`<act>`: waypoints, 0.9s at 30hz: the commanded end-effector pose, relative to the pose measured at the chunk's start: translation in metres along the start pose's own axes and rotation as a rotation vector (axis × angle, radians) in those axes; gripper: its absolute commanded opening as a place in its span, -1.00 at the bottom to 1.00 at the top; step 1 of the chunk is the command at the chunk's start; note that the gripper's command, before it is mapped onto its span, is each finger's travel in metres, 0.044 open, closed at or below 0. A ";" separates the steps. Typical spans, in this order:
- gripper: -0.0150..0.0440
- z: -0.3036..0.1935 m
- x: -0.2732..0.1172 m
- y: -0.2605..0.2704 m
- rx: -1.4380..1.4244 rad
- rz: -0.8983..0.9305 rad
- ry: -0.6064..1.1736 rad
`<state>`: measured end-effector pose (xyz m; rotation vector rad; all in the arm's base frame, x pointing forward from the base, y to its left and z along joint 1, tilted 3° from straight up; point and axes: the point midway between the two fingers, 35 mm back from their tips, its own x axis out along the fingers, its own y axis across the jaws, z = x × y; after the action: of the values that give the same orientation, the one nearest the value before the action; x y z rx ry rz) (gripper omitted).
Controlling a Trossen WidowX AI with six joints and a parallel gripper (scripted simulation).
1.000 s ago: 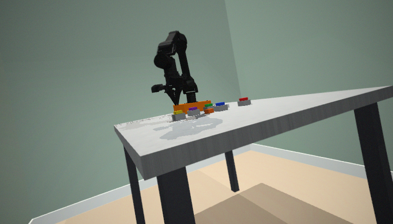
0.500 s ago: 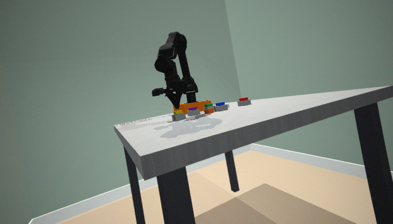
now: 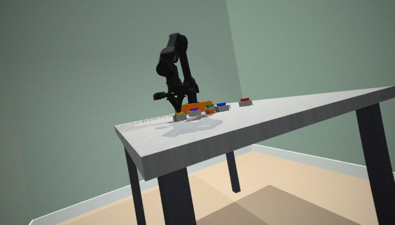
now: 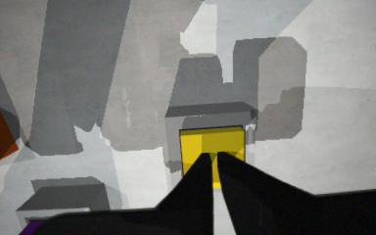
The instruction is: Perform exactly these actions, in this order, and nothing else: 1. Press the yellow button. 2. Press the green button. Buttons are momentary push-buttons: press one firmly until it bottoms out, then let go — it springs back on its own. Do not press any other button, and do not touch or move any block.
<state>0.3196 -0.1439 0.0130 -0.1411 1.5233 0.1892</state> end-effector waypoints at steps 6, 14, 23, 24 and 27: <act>-0.42 -0.001 0.001 0.000 0.005 -0.003 0.004; -0.42 0.000 -0.022 0.000 0.003 -0.002 0.002; -0.42 0.001 -0.071 -0.001 0.005 -0.004 0.003; -0.42 0.001 -0.084 -0.001 0.005 -0.004 0.004; -0.42 0.000 -0.094 0.000 0.005 -0.004 0.004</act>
<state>0.3173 -0.1459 0.0892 -0.1304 1.5338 0.1878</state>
